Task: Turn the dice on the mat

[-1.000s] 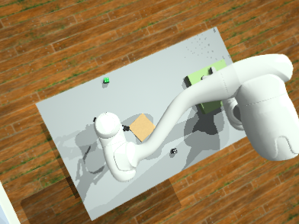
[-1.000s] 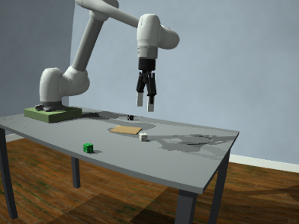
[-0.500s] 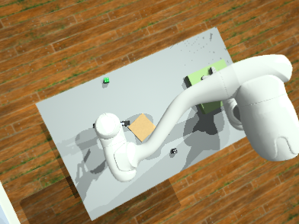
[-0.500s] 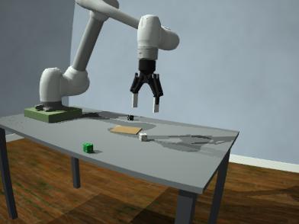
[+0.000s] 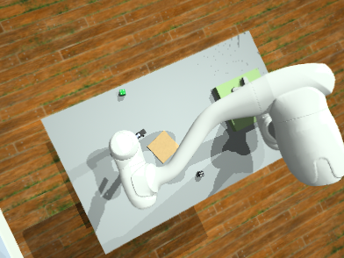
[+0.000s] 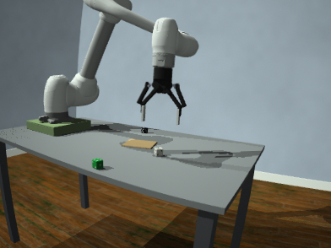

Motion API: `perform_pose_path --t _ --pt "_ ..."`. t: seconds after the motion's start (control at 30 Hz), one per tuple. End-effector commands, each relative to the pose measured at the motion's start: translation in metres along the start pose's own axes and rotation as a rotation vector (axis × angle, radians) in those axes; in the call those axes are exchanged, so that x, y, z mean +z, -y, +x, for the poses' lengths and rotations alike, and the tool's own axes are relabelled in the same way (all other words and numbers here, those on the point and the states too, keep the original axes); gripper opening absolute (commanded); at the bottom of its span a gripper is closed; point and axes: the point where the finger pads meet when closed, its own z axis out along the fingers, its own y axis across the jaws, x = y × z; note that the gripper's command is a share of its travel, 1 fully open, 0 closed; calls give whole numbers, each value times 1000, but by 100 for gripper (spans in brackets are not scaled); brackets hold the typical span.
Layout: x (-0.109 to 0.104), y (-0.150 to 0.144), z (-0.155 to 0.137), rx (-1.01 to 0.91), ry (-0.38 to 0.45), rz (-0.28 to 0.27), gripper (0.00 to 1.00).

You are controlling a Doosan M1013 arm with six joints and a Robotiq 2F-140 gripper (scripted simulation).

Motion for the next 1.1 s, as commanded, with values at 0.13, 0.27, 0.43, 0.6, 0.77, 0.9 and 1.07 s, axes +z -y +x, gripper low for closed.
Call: perform_pose_path --t 0.13,0.27,0.43,0.6,0.77,0.9,1.07 --pt "3 0 0 -313 -8 -4 100" --pt "5 0 0 -467 -8 -4 100" --pt "7 0 0 -682 -7 -5 100" --pt "9 0 0 -889 -7 -6 100" --pt "11 0 0 -1097 -6 -7 100" --pt "12 0 0 -1141 -6 -7 100" --pt "14 0 0 -1414 -5 -8 100"
